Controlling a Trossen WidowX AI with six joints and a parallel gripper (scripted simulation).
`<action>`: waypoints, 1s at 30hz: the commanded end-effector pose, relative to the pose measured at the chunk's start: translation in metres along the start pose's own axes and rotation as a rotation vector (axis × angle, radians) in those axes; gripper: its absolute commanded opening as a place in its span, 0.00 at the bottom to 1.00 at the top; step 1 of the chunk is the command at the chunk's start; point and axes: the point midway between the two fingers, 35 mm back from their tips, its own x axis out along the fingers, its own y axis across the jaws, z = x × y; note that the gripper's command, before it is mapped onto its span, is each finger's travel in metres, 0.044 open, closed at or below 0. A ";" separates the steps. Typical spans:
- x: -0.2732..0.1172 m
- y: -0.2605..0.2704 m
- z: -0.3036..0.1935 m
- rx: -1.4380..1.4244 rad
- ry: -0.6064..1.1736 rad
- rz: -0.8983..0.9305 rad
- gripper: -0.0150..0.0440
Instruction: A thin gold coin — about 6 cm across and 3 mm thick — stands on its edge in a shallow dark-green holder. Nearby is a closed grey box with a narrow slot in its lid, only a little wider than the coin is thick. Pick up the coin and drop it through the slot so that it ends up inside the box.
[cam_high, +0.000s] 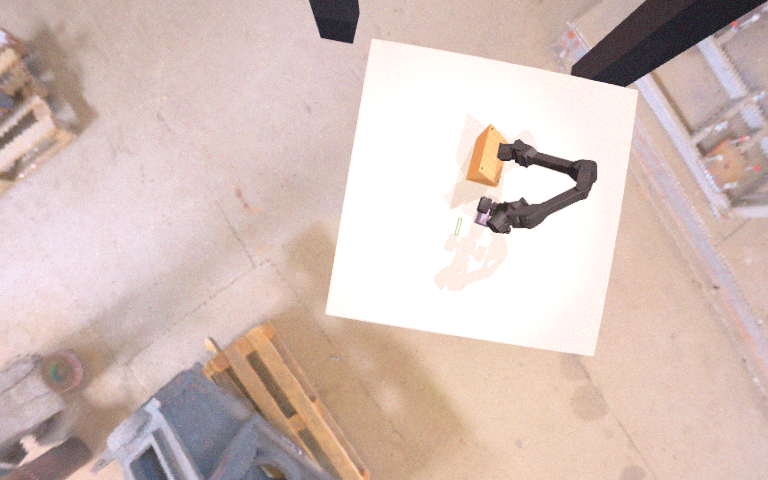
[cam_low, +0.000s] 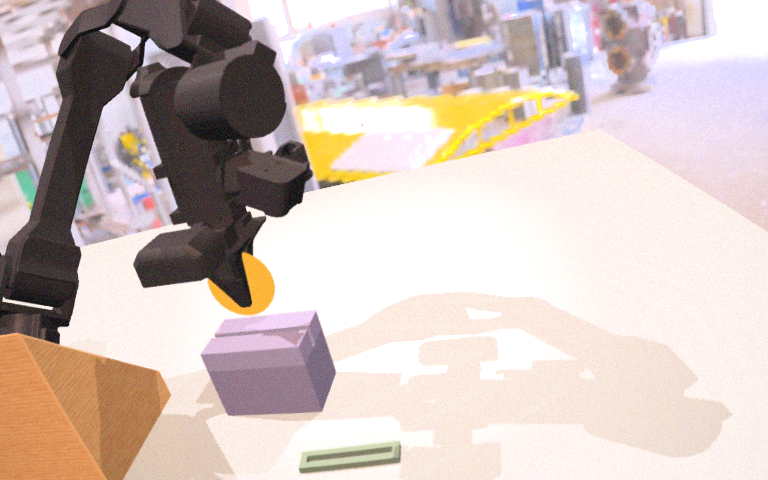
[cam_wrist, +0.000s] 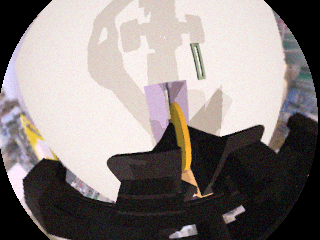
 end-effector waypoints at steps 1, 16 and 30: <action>0.000 0.000 0.001 -0.002 -0.001 0.000 0.25; 0.005 0.000 -0.001 0.004 -0.001 0.000 0.25; 0.011 0.000 0.000 0.003 -0.001 0.000 0.25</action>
